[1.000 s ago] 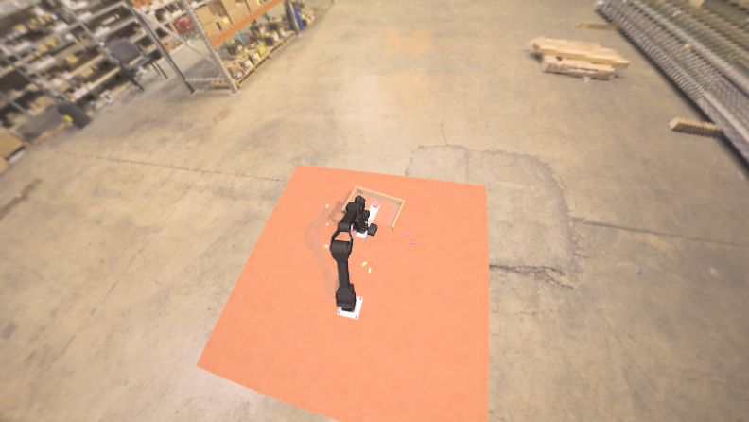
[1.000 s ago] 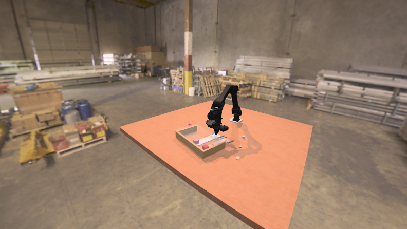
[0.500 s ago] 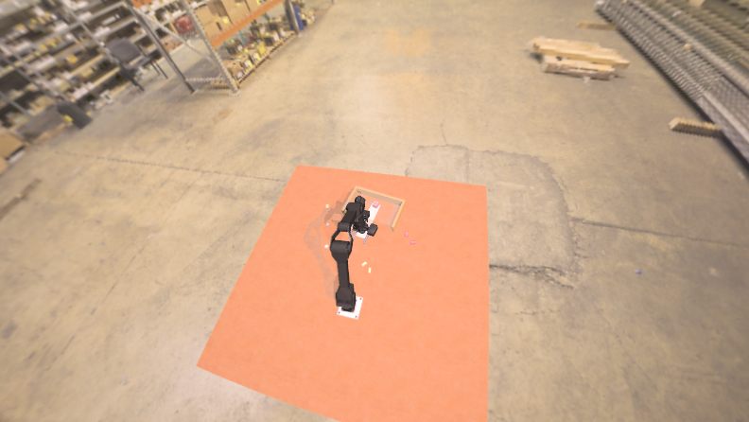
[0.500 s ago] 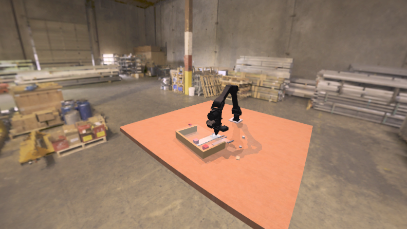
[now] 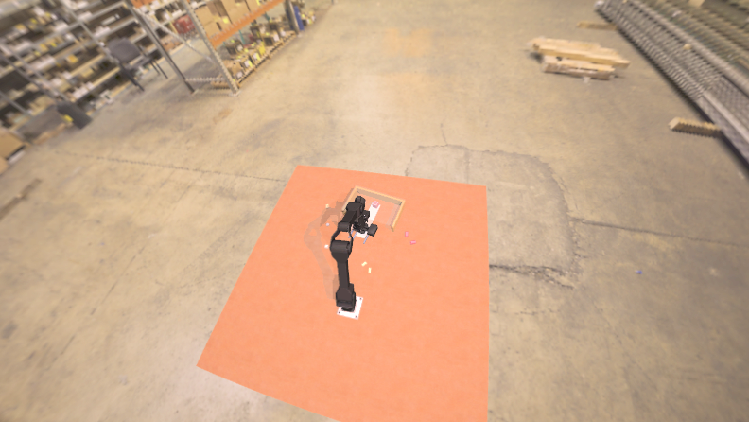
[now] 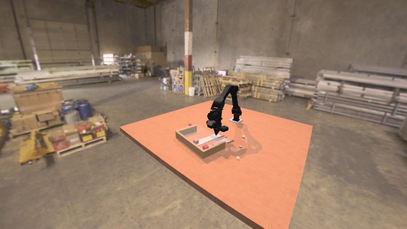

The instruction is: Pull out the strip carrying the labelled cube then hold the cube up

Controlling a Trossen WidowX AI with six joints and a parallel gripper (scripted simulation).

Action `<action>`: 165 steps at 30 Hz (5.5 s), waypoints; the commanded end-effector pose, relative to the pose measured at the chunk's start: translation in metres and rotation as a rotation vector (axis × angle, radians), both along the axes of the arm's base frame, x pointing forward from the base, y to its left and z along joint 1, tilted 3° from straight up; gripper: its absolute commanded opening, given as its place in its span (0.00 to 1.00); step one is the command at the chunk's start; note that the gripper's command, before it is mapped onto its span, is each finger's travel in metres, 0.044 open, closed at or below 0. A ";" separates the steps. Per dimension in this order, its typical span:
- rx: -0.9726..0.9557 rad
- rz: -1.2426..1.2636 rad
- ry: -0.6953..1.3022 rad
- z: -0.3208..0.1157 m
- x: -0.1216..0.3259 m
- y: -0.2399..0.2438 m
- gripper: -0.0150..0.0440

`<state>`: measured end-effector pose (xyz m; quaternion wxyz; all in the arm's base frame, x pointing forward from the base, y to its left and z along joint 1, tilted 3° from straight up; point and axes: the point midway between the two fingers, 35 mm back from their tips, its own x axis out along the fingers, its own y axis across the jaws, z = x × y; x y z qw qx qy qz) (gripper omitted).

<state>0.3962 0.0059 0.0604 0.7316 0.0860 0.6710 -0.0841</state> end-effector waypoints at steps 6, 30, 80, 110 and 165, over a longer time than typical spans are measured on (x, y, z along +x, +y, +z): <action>0.003 -0.005 0.002 -0.002 0.000 0.001 0.25; 0.003 -0.005 0.002 -0.004 0.000 0.001 0.25; 0.004 -0.005 0.005 -0.011 -0.031 0.008 0.25; 0.005 -0.005 0.008 -0.016 -0.074 0.020 0.25; 0.007 -0.005 0.015 -0.023 -0.152 0.041 0.25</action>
